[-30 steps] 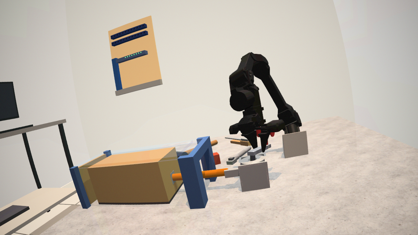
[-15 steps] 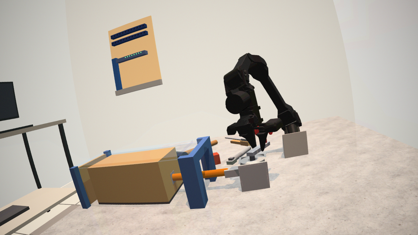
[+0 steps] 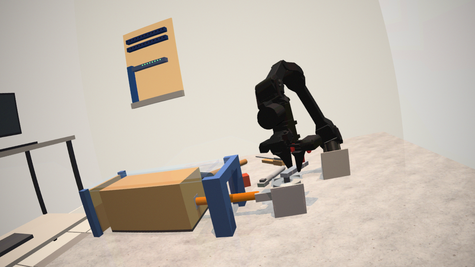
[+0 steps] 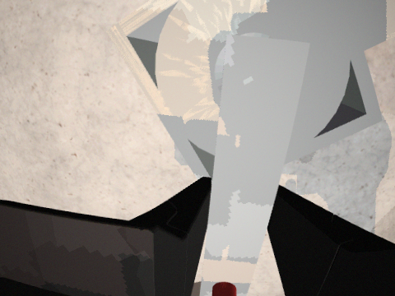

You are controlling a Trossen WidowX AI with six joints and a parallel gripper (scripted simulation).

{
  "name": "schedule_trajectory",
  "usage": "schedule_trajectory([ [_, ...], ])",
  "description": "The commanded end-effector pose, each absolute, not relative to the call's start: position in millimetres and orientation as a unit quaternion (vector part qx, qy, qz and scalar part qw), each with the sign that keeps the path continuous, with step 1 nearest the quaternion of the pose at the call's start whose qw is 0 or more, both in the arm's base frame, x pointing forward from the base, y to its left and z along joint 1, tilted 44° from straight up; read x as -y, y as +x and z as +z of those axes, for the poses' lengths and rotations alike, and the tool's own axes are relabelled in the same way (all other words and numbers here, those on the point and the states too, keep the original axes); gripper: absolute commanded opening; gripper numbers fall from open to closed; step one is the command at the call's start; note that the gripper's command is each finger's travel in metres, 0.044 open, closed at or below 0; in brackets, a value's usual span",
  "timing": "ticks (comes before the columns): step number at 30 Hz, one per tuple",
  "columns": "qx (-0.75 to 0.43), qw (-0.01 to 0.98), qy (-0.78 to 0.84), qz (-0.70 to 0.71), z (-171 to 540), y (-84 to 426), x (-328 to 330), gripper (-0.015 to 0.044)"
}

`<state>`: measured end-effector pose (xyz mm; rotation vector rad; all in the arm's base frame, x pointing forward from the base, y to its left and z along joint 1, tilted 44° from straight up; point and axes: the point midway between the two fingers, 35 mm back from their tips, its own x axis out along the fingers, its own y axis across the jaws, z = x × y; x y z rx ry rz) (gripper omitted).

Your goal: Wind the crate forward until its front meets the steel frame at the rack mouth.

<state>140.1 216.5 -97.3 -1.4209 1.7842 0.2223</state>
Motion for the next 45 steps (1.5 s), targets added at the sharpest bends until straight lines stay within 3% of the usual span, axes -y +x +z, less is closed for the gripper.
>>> schedule_trajectory([
  [1, -0.712, 0.422, -0.556, 0.079, -99.0, 139.4, -216.3, 0.0000],
  [29, -0.722, 0.503, -0.475, -0.024, -106.4, 128.1, -221.7, 0.0000],
  [45, -0.721, 0.499, -0.480, -0.019, -111.5, 129.7, -216.6, 0.0000],
])
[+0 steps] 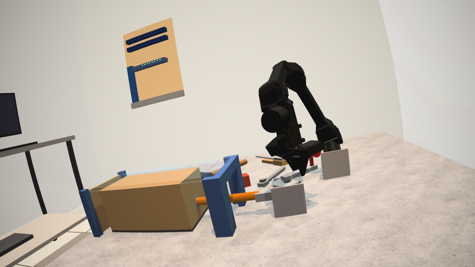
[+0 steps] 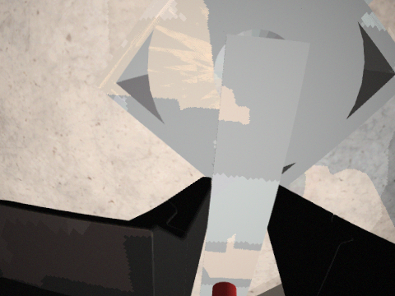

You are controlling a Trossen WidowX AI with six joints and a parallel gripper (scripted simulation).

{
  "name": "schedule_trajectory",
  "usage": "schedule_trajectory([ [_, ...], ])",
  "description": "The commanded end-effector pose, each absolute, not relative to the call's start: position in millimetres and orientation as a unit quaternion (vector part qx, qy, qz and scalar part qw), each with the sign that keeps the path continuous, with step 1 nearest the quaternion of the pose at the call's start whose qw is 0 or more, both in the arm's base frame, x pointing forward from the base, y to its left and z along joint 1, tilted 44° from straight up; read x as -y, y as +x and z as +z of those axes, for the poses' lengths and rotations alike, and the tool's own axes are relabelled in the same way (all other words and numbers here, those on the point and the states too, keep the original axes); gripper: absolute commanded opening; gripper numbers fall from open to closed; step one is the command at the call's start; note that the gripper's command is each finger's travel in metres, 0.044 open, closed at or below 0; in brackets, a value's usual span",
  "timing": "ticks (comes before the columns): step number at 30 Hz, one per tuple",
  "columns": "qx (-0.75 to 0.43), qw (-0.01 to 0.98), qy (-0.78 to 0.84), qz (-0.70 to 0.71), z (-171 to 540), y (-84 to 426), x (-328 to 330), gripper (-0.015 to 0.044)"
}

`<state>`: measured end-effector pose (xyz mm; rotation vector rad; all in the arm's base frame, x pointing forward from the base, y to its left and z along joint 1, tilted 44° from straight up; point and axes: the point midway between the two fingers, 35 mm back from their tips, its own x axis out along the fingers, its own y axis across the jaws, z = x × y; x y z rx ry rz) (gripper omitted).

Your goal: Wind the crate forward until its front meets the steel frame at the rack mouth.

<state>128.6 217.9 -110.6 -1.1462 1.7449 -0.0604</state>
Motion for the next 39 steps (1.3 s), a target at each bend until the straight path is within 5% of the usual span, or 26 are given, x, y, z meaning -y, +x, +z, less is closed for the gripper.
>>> schedule_trajectory([
  [1, -0.721, 0.496, -0.483, -0.015, -111.8, 130.1, -215.7, 0.0000],
  [39, -0.721, 0.498, -0.481, -0.018, -114.8, 128.9, -212.1, 0.0000],
])
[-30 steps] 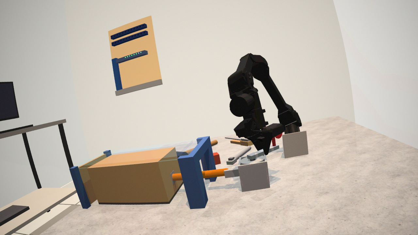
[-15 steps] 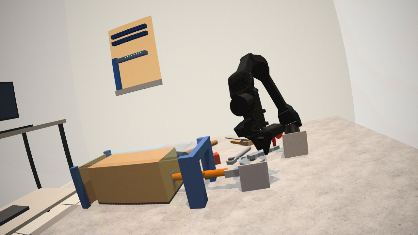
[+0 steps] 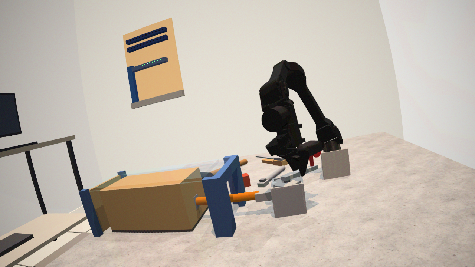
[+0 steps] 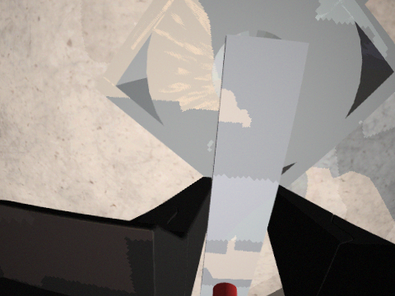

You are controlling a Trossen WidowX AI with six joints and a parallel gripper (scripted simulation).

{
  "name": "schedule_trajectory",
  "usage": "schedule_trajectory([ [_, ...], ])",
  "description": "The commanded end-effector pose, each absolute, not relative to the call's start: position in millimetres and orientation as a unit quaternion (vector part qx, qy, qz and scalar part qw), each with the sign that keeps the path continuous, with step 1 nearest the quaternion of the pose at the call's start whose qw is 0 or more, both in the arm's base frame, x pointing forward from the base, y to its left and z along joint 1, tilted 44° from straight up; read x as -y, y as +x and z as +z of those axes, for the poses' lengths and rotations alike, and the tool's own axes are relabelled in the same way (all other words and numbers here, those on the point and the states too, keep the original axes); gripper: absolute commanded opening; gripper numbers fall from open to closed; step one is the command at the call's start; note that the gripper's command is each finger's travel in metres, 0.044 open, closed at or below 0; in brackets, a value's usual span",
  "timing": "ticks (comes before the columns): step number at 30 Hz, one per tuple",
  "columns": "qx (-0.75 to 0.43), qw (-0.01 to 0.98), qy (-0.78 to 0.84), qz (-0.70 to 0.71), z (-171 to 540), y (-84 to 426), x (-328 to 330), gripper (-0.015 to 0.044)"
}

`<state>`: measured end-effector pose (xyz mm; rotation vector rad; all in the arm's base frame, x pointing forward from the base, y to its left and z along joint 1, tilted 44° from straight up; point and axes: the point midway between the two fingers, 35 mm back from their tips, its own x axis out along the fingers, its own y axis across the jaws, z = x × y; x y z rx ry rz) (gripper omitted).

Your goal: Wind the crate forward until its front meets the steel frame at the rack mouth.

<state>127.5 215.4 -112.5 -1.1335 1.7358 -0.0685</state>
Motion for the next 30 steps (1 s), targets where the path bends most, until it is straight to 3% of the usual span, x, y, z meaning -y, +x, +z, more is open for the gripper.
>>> schedule_trajectory([
  [1, -0.721, 0.498, -0.481, -0.018, -114.8, 128.9, -212.1, 0.0000],
  [30, -0.721, 0.496, -0.483, -0.015, -114.9, 128.8, -212.1, 0.0000],
])
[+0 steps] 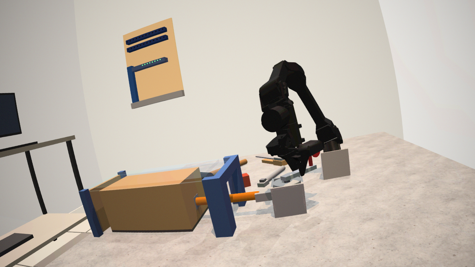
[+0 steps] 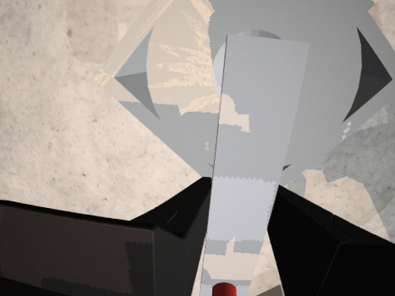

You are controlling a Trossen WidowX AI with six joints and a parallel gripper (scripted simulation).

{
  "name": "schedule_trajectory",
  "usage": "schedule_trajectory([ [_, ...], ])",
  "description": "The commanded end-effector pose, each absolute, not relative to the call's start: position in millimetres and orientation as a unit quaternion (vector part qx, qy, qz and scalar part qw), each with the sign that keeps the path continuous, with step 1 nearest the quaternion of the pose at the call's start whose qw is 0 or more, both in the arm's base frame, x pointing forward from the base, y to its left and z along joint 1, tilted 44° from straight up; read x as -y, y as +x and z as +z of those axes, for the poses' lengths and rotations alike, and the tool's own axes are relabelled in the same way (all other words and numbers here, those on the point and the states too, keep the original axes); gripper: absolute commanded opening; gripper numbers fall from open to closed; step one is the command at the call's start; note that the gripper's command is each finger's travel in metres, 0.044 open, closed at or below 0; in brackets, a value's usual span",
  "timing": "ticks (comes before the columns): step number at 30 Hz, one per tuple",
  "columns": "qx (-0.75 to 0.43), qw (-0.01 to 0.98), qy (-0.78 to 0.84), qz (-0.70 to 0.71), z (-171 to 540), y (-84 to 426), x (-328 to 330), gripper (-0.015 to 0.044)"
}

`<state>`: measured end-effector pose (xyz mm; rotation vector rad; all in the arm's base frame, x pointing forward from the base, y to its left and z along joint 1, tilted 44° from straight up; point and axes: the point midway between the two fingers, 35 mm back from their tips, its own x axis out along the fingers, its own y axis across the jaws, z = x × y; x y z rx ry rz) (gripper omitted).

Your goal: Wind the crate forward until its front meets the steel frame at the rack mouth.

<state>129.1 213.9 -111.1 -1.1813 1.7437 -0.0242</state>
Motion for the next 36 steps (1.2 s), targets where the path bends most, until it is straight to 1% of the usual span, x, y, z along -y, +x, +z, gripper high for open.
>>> schedule_trajectory([
  [1, -0.721, 0.498, -0.481, -0.017, -115.0, 128.6, -212.2, 0.0000],
  [14, -0.722, 0.511, -0.466, -0.035, -116.2, 127.1, -213.2, 0.0000],
  [36, -0.721, 0.500, -0.478, -0.021, -115.1, 128.5, -212.1, 0.0000],
])
